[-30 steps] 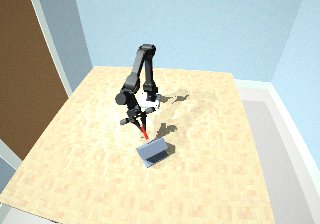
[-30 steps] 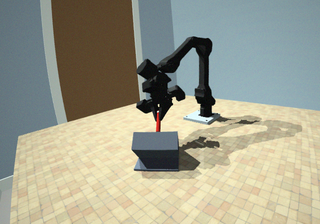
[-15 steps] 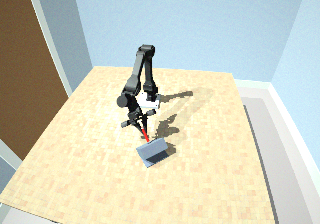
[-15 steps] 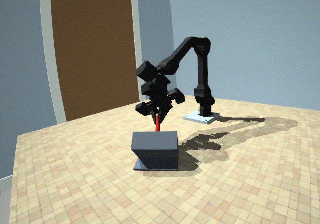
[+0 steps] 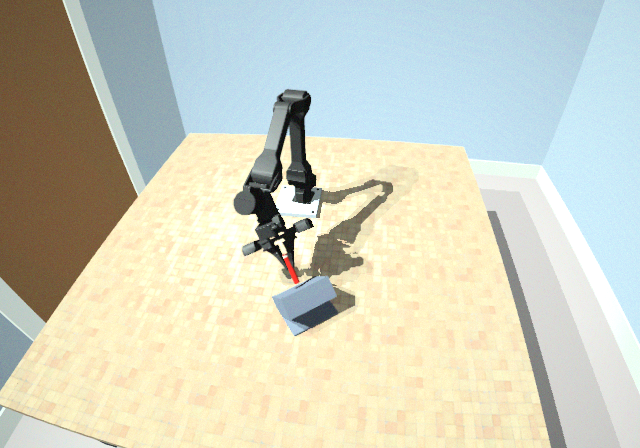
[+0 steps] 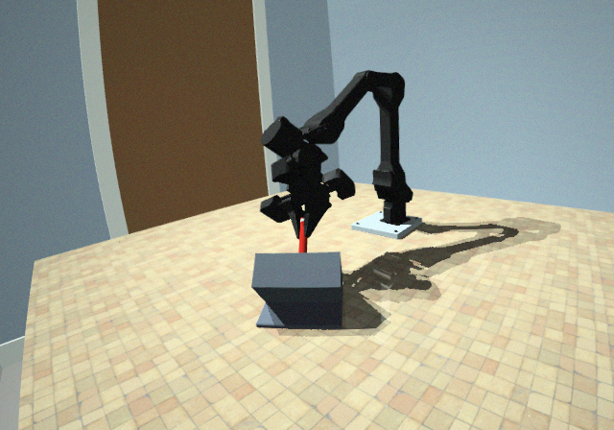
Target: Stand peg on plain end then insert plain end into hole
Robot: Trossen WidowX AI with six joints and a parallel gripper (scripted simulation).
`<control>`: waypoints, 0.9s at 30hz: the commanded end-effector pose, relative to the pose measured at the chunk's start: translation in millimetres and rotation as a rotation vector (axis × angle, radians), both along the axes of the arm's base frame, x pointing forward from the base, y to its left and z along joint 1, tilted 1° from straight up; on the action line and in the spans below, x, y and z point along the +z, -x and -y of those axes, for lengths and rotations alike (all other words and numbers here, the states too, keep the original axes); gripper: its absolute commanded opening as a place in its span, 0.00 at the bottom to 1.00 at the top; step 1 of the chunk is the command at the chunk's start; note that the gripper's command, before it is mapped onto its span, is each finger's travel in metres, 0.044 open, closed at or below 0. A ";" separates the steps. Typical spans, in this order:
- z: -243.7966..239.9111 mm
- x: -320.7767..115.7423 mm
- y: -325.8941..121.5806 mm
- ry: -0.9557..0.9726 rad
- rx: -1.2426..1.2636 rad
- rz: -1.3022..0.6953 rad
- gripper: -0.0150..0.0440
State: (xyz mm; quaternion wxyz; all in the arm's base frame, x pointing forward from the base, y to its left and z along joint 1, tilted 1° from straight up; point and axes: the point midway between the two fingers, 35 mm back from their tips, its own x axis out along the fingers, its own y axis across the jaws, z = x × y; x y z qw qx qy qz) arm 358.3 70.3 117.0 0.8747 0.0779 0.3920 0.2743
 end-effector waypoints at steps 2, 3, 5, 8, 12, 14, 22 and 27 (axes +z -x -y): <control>-0.7 -2.1 -0.8 0.000 0.001 0.001 0.25; -0.7 -2.3 -0.9 0.000 0.001 0.001 0.25; -0.9 -3.0 -1.1 0.000 0.001 0.001 0.25; -1.5 -4.2 -1.8 0.000 0.001 0.001 0.25; -2.3 -5.8 -2.9 0.000 0.001 0.001 0.25; -2.8 -6.6 -3.4 0.000 0.001 0.001 0.25; -4.7 -9.5 -5.8 0.000 0.001 0.001 0.25; -6.2 -11.1 -7.4 0.000 0.001 0.001 0.25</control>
